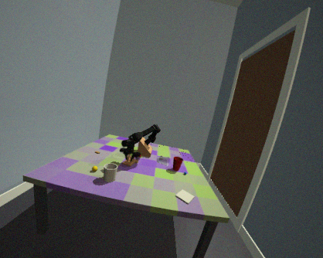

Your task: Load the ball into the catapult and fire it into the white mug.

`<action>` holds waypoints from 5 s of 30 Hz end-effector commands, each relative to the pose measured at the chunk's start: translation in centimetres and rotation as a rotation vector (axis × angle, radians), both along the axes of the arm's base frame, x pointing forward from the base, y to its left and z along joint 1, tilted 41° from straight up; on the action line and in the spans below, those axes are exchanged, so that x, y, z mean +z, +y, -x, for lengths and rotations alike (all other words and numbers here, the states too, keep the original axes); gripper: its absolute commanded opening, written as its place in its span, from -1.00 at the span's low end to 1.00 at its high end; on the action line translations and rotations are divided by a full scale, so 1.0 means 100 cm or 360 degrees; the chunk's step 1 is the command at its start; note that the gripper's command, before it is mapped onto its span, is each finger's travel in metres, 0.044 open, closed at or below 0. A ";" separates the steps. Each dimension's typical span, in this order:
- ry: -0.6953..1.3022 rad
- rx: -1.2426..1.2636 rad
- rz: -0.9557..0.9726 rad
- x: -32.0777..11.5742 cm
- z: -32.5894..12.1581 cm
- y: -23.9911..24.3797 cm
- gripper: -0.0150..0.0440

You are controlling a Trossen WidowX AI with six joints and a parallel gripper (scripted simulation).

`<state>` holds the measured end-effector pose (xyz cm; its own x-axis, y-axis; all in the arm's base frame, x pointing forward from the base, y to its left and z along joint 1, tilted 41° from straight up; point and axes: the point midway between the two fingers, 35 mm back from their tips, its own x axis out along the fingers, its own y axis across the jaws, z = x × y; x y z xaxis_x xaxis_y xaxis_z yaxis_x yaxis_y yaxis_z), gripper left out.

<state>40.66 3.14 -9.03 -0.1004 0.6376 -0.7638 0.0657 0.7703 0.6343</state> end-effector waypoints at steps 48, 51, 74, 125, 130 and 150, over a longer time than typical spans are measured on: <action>0.0003 -0.0015 -0.0003 0.030 -0.002 -0.026 1.00; 0.0003 -0.0015 -0.0003 0.026 -0.001 -0.023 1.00; 0.0003 -0.0015 -0.0006 -0.002 0.002 0.001 1.00; -0.0001 -0.0013 -0.0003 0.013 -0.002 -0.013 -0.49; 0.0000 -0.0014 -0.0004 0.007 -0.001 -0.008 -0.49; -0.0002 -0.0001 0.0001 0.000 0.000 -0.002 0.04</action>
<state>40.61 3.05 -9.11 -0.0997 0.6374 -0.7640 0.0658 0.7704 0.6341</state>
